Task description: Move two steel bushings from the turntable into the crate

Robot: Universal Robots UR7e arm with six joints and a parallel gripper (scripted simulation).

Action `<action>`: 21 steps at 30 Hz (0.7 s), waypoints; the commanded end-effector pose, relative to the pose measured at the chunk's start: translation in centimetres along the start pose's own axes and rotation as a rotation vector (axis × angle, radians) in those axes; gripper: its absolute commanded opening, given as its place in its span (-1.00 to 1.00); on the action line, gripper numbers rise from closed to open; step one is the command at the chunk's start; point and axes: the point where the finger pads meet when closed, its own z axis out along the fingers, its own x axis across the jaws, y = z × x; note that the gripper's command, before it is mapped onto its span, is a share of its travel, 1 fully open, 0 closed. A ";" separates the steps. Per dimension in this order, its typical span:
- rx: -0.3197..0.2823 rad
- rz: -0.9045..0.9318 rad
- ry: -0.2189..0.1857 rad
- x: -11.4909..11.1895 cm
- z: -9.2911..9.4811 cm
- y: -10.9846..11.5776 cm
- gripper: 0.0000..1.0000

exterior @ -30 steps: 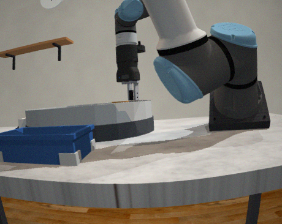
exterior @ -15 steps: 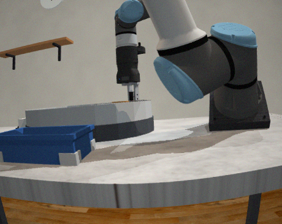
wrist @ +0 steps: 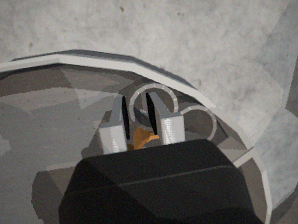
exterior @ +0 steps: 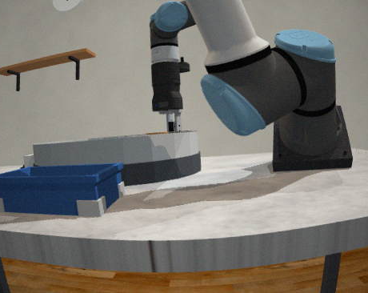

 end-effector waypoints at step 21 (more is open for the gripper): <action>0.001 0.000 -0.001 0.0 1.1 0.0 -0.10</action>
